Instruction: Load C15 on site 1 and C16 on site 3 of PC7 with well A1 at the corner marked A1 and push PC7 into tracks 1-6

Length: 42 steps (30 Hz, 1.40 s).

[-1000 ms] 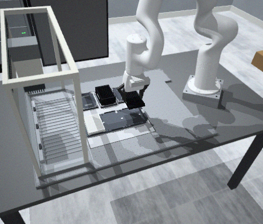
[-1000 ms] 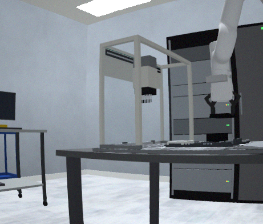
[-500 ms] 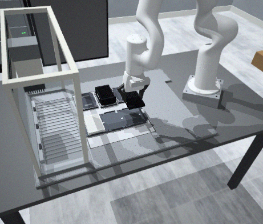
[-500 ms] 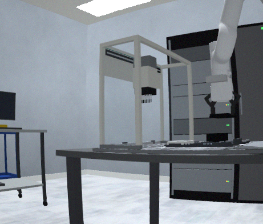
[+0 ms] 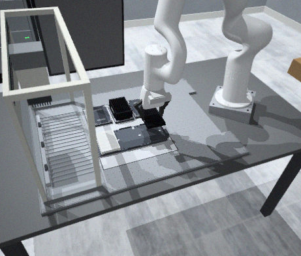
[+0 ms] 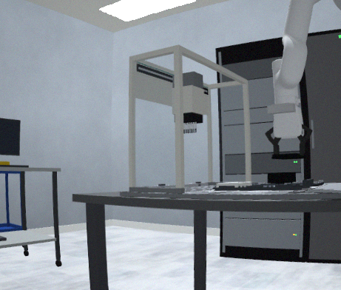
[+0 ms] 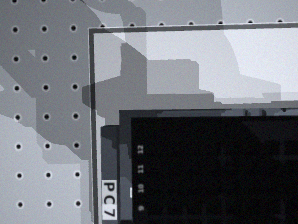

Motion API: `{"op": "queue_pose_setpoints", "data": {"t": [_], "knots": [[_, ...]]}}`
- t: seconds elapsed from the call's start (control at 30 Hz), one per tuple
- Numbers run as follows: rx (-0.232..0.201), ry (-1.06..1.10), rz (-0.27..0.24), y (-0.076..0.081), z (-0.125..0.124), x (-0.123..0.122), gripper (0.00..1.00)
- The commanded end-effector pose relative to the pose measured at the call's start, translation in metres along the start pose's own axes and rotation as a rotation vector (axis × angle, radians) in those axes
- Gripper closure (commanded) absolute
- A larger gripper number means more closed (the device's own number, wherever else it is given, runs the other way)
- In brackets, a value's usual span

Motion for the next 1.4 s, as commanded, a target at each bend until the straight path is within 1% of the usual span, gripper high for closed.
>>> {"op": "queue_pose_setpoints", "data": {"t": [0.0,0.47,0.53,1.03,1.1,1.37], "knots": [[-0.002,0.000,0.000,-0.003,0.001,0.000,1.00],[-0.002,0.000,0.000,-0.026,0.001,0.000,1.00],[-0.002,0.000,0.000,-0.026,0.001,0.000,1.00],[-0.002,0.000,0.000,-0.051,0.001,0.000,1.00],[-0.002,0.000,0.000,-0.051,0.001,0.000,1.00],[-0.002,0.000,0.000,-0.065,0.001,0.000,1.00]]}}
Point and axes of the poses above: the point where the finger pads meet when closed, its own y axis back along the fingers, its own z axis across the jaws, x = y × z, the point moved 7 cm from there along y, back along the fingers, and after that the axes turned 4 degrees about y, right-handed, at the moved point
